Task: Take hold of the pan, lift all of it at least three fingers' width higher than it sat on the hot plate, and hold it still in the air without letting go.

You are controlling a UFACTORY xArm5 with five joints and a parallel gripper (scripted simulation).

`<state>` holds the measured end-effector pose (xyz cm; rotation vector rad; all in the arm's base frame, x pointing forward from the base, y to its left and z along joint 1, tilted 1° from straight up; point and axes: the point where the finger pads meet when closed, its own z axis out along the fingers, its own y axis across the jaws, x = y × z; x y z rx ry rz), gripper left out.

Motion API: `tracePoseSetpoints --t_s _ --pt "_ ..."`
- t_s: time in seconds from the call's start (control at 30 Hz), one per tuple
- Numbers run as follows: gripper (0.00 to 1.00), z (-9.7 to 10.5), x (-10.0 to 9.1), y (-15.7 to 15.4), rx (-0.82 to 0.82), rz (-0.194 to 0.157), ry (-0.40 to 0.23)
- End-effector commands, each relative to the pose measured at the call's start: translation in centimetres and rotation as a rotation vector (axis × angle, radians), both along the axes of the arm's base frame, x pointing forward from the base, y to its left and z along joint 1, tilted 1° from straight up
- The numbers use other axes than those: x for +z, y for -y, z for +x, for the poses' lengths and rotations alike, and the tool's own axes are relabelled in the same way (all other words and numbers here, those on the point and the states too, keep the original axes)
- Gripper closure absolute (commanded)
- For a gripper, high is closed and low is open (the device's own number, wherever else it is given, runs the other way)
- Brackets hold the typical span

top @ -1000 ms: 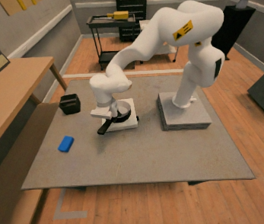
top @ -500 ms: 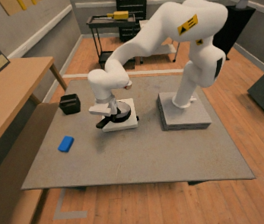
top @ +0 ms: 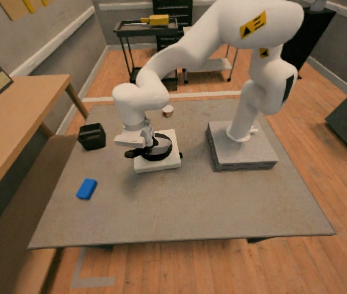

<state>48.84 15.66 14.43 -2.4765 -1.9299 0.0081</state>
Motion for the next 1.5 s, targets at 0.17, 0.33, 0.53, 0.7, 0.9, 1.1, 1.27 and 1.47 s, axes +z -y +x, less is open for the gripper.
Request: tracePoseSetpoints --t_s 0.17,0.33,0.53,0.7,0.9,1.1,1.27,1.47 --pt "1.0 0.2 2.2 -0.1 0.0 0.002 0.006" --pt "1.0 0.2 2.7 -0.1 0.0 0.002 0.006" --pt "1.0 0.3 3.9 -0.1 0.0 0.002 0.006" --pt "1.0 0.3 4.8 -0.2 0.0 0.002 0.006" --pt "1.0 0.3 5.5 -0.2 0.0 0.002 0.006" --pt "1.0 0.4 6.6 -0.2 0.0 0.002 0.006" --pt "1.0 0.4 7.5 -0.2 0.0 0.002 0.006" --pt "1.0 0.4 8.2 -0.2 0.0 0.002 0.006"
